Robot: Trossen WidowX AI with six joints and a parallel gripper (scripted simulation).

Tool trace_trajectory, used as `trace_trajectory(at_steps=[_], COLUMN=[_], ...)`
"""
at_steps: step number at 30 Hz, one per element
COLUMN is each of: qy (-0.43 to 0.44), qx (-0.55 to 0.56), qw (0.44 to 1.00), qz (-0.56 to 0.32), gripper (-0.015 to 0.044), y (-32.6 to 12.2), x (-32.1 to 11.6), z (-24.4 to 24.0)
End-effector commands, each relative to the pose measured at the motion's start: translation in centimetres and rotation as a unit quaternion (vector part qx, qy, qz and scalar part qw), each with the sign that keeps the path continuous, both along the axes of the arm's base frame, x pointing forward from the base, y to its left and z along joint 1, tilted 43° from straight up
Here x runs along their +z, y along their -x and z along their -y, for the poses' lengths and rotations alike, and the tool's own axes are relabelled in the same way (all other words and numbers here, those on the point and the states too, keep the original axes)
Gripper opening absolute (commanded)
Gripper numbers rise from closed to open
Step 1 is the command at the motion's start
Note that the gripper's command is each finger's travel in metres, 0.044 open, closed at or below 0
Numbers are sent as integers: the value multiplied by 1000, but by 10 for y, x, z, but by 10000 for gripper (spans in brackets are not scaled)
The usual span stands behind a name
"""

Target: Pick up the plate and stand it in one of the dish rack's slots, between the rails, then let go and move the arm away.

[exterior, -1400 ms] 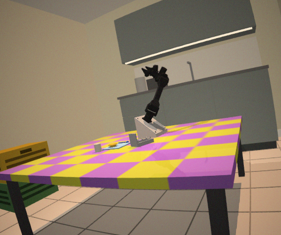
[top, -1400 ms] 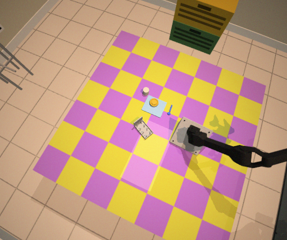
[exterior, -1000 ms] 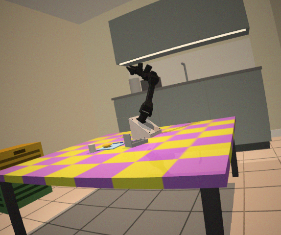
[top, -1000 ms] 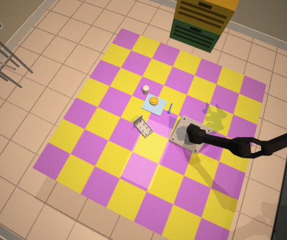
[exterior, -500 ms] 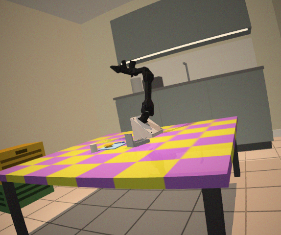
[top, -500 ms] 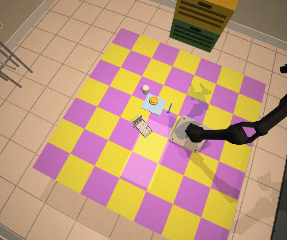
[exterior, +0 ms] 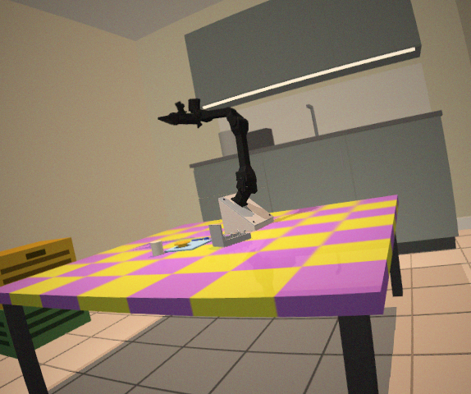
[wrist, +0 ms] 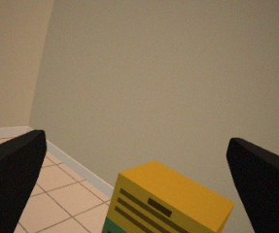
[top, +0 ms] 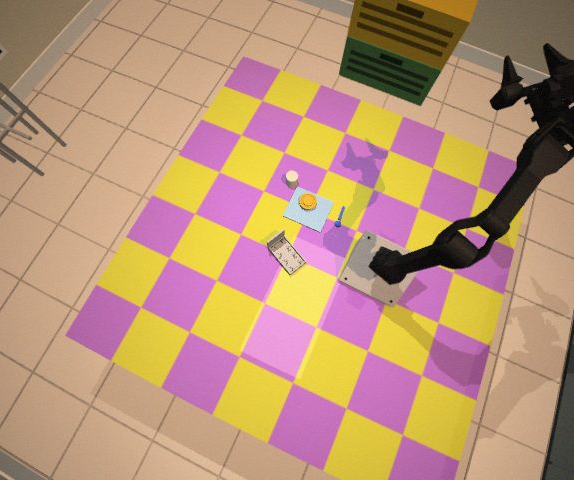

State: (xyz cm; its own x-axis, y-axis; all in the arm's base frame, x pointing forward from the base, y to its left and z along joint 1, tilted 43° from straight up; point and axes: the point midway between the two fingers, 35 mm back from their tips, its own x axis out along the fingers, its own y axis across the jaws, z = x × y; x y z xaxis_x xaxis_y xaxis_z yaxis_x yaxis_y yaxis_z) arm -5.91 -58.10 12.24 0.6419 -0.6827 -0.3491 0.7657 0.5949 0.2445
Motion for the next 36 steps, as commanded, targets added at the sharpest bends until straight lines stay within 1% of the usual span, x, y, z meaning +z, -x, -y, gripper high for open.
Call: trace_trajectory(at_steps=[1, 8, 16, 26, 36], qy=[-39, -98, -165, -240, -303], qx=[15, 73, 155, 260, 365], qw=[999, 992, 973, 930, 864], qz=[5, -10, -43, -99, -167], gripper=[400, 400, 400, 400, 400], y=[-34, -106, -190, -277, -339], x=[-14, -37, -64, -90, -108], z=[-6, -23, -60, -129, -214])
